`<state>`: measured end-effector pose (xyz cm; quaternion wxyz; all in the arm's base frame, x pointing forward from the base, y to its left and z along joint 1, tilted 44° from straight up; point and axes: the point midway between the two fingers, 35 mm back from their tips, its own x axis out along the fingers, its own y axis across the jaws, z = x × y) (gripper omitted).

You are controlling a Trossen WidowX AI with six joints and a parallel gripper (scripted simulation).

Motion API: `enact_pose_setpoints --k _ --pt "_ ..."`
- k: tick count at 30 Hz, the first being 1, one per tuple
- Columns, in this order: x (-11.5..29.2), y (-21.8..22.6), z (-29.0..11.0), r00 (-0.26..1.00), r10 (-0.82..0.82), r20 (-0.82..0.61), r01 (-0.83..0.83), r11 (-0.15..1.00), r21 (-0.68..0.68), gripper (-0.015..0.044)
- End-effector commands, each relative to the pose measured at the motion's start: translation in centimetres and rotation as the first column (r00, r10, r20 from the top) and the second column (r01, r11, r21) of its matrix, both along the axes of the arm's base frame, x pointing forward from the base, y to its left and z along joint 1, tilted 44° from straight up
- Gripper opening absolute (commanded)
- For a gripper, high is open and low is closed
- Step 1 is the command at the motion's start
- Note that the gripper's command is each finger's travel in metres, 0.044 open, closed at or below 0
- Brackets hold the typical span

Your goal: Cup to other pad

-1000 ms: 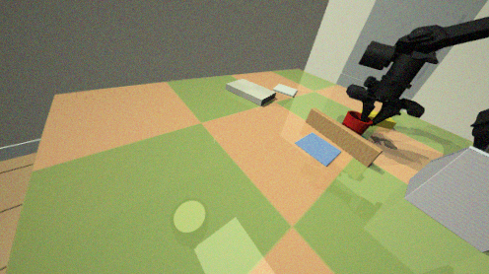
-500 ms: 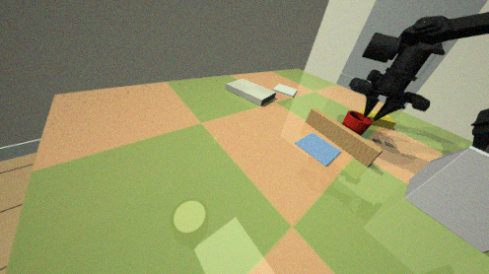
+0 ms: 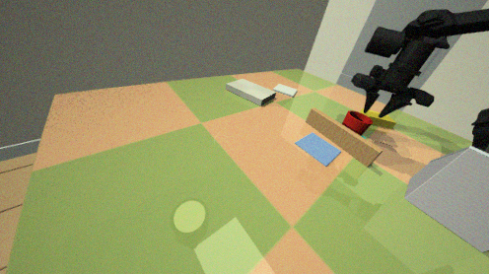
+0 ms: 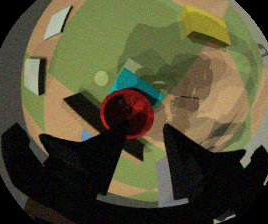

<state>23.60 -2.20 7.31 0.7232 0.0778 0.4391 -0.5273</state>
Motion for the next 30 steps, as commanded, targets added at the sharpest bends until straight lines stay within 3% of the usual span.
enact_pose_setpoints --k 1,7,30 --pt "0.0 0.0 0.0 1.0 0.001 -0.001 -0.001 1.0 0.0 0.0285" --pt "0.0 0.4 0.4 1.0 0.001 -0.001 -0.001 1.0 0.001 0.044" --pt "0.1 4.2 4.3 1.0 0.004 0.003 -0.004 1.0 0.004 0.044"
